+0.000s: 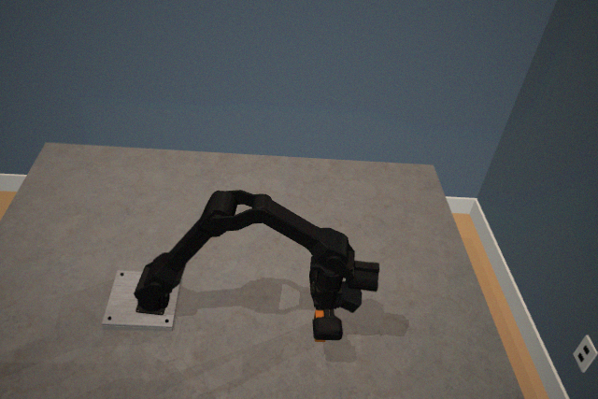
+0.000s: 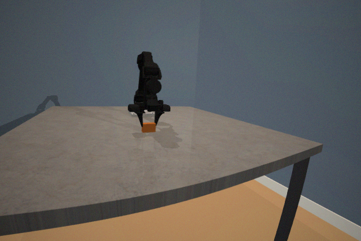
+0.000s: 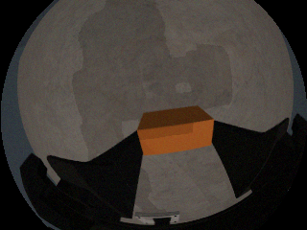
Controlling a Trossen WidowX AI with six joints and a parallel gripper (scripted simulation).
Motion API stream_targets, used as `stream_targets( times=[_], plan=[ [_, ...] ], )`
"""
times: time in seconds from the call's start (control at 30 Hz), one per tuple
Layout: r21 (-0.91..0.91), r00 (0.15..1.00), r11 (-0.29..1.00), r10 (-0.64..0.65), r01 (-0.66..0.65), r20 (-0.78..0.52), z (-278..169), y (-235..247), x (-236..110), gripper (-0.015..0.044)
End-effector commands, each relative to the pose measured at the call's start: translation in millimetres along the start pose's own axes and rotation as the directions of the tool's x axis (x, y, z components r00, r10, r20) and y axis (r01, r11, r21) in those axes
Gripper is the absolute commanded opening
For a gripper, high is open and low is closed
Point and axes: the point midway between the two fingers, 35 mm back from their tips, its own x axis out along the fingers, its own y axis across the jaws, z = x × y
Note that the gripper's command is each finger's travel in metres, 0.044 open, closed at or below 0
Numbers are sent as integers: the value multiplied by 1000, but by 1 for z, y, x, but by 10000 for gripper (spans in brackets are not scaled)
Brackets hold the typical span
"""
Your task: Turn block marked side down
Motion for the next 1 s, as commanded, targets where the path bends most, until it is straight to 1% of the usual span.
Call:
stream_targets(
  times=[0.0, 0.23, 0.3, 0.43, 0.63, 0.97],
  plan=[
    [2, 1000, 1000, -2, 2, -5, 0, 0, 2, 209],
    [2, 1000, 1000, -2, 2, -5, 0, 0, 2, 162],
    [2, 1000, 1000, -2, 2, -4, 0, -1, -2, 110],
    [3, 1000, 1000, -2, 2, -4, 0, 0, -24, 5],
    [3, 1000, 1000, -2, 2, 4, 0, 0, -28, 0],
    [7, 990, 1000, 1, -2, 139, 4, -1, -20, 0]
  ],
)
